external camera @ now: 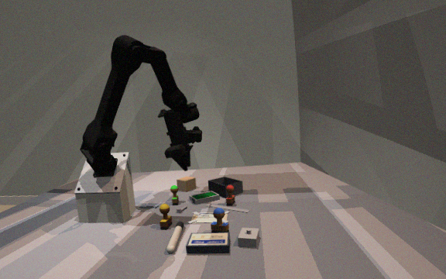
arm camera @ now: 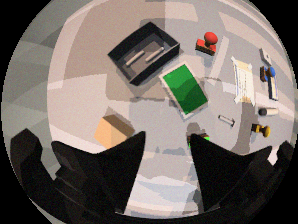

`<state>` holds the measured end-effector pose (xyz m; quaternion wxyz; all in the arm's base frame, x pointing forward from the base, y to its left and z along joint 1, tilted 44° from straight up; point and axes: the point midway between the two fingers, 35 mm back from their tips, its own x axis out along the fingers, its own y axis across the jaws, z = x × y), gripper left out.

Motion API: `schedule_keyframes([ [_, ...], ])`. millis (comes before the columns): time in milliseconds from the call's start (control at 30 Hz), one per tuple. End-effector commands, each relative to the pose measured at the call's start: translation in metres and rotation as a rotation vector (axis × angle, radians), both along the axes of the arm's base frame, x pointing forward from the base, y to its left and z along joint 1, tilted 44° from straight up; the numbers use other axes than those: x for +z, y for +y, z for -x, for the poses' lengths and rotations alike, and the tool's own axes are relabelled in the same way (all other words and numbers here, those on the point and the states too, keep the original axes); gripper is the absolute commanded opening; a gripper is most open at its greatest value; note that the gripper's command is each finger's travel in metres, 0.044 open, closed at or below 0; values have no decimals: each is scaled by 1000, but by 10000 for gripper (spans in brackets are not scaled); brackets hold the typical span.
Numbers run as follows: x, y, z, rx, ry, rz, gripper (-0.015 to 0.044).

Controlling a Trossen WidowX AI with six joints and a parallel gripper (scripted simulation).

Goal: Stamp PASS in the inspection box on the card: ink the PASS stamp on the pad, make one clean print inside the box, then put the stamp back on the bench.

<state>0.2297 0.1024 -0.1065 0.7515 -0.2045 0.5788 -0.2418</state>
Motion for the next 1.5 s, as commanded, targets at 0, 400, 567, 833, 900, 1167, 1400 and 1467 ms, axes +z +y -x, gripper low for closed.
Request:
schedule_keyframes([
  [0, 25, -48, 35, -26, 234, 110, 215],
  [400, 23, -50, 36, -27, 245, 114, 215],
  [567, 17, -56, 35, -27, 245, 113, 215],
  [833, 7, -64, 34, -26, 245, 112, 215],
  [900, 5, -67, 34, -26, 245, 112, 215],
  [1167, -5, -76, 34, -26, 245, 112, 215],
  [1400, -13, -84, 34, -26, 245, 113, 215],
  [1467, -15, -86, 35, -26, 245, 114, 215],
])
